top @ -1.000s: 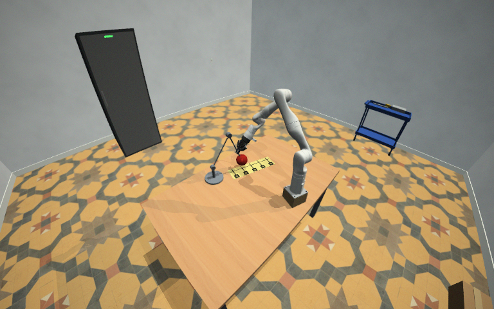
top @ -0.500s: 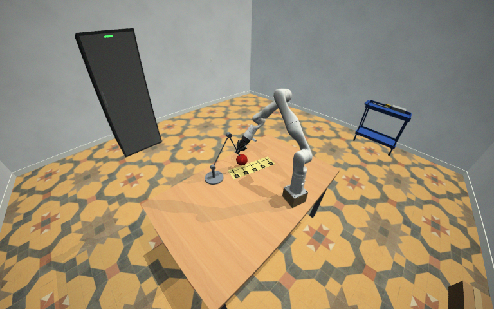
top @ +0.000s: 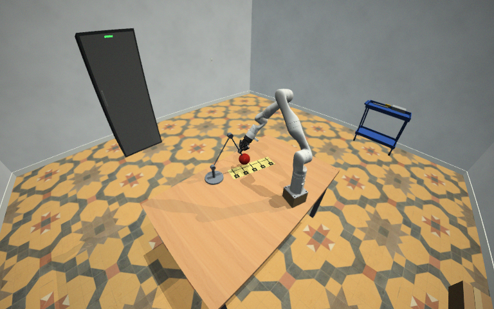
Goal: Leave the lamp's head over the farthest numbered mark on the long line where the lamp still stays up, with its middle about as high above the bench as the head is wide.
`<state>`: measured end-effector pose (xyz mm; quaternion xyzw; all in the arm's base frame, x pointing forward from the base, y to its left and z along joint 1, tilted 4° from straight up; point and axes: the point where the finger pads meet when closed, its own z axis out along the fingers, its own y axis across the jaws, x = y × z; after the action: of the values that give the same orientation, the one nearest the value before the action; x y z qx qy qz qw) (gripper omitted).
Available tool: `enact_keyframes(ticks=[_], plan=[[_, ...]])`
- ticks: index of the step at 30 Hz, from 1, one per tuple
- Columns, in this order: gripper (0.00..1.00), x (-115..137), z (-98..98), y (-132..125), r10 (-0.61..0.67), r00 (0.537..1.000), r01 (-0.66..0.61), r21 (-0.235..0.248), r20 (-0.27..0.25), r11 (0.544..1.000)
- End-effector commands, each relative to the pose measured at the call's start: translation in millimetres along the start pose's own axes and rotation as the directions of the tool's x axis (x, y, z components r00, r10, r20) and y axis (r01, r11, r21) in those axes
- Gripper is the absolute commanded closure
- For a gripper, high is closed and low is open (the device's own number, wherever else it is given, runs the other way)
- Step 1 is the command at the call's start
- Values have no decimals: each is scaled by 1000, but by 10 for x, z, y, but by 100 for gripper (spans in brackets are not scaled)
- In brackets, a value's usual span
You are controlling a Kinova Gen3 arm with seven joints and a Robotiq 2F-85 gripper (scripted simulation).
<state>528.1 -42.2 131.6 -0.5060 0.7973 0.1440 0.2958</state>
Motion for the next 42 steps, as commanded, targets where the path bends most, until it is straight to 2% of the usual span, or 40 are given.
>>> enact_keyframes(ticks=[1,16,42], plan=[[100,135,-70,0,4,1000,-4,2,-8,1000],[100,443,-257,5,5,1000,-5,3,-8,1000],[100,516,-315,-2,5,1000,-5,3,-8,1000]])
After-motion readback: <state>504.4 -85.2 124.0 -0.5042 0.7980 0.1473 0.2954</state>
